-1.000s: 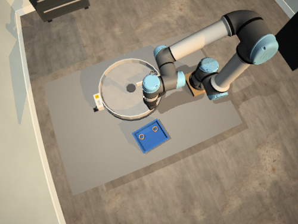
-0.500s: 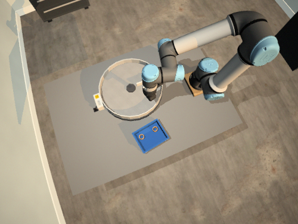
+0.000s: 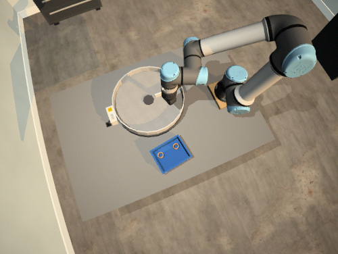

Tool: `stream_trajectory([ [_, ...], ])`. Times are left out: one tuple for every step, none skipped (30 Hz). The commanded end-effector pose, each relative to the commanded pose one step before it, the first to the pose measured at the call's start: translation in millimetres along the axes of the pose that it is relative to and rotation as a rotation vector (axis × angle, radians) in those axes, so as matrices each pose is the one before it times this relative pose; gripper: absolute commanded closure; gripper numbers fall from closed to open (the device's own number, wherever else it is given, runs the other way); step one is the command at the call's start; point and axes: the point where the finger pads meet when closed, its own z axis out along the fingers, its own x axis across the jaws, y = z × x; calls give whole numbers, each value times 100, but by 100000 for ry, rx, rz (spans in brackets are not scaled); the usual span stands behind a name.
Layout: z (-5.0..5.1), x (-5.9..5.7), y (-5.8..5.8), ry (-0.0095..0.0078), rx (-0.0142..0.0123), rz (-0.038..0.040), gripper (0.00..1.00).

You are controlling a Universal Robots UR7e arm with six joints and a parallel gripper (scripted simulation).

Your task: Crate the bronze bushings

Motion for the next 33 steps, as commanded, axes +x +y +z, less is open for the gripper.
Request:
stream_trajectory([
  [-30, -532, -317, 222, -490, -1122, 60],
  [0, 0, 0, 0, 0, 0, 60],
  [0, 0, 0, 0, 0, 0, 60],
  [0, 0, 0, 0, 0, 0, 60],
  [0, 0, 0, 0, 0, 0, 60],
  [0, 0, 0, 0, 0, 0, 60],
  [56, -855, -674, -69, 69, -1516, 60],
  [62, -905, -733, 1, 10, -1745, 60],
  [62, -892, -749, 1, 10, -1745, 60],
  [62, -879, -764, 1, 10, -1745, 60],
  [63, -865, -780, 1, 10, -1745, 60],
  [0, 0, 0, 0, 0, 0, 60],
  [0, 0, 0, 0, 0, 0, 60],
  [0, 0, 0, 0, 0, 0, 60],
  [0, 0, 0, 0, 0, 0, 60],
  [0, 0, 0, 0, 0, 0, 60],
  [0, 0, 0, 0, 0, 0, 60],
  [0, 0, 0, 0, 0, 0, 60],
  [0, 0, 0, 0, 0, 0, 60],
  [0, 0, 0, 0, 0, 0, 60],
  [0, 0, 0, 0, 0, 0, 60],
  [0, 0, 0, 0, 0, 0, 60],
  [0, 0, 0, 0, 0, 0, 60],
  [55, -792, -750, -53, 88, -1511, 60],
  [63, -837, -809, 1, 10, -1745, 60],
  [63, -823, -824, 1, 10, -1745, 60],
  [63, -809, -838, 1, 10, -1745, 60],
  [63, -794, -852, 1, 10, -1745, 60],
  [0, 0, 0, 0, 0, 0, 60],
  [0, 0, 0, 0, 0, 0, 60],
  [0, 0, 0, 0, 0, 0, 60],
  [0, 0, 0, 0, 0, 0, 60],
  [0, 0, 0, 0, 0, 0, 60],
])
